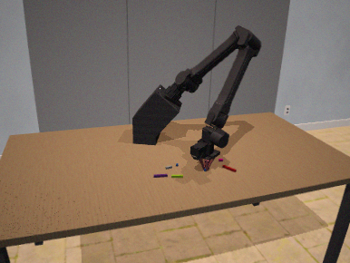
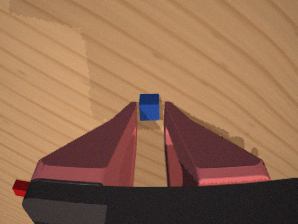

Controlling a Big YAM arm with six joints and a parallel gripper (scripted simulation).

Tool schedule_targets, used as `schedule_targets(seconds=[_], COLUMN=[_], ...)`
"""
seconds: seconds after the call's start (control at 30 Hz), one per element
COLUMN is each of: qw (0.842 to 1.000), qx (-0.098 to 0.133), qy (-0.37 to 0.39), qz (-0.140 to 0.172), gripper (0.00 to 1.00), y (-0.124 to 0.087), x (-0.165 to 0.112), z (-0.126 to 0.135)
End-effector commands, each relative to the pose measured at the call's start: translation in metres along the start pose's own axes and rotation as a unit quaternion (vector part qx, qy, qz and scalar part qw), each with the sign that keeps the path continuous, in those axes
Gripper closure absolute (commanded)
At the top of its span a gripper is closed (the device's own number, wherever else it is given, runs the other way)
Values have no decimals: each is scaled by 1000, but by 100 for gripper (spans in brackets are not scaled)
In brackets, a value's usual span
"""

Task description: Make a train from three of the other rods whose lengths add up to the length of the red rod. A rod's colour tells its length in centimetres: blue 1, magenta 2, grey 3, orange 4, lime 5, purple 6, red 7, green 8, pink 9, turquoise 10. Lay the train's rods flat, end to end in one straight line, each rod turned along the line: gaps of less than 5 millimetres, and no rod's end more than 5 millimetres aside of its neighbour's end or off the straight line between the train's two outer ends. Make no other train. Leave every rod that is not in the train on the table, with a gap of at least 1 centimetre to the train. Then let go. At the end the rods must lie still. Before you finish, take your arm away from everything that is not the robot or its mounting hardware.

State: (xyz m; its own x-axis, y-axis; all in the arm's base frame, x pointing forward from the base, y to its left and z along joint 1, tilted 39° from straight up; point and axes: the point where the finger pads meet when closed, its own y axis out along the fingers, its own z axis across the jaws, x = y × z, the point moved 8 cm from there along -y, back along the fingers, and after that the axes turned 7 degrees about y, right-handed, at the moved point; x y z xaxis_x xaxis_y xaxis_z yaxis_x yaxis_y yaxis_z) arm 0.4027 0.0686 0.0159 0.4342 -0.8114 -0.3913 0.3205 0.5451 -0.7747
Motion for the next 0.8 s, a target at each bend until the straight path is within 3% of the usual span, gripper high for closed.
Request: schedule_targets(seconds=[0.0,0.17,0.57,0.77], qw=[1000,1000,1000,1000], qx=[1,1,0,8], qy=[1,1,2,2], qz=[-1,-1,-2,-6], gripper=[83,76,76,76], y=[5,5,4,-20], x=[-1,-1,0,4], z=[3,3,3,2])
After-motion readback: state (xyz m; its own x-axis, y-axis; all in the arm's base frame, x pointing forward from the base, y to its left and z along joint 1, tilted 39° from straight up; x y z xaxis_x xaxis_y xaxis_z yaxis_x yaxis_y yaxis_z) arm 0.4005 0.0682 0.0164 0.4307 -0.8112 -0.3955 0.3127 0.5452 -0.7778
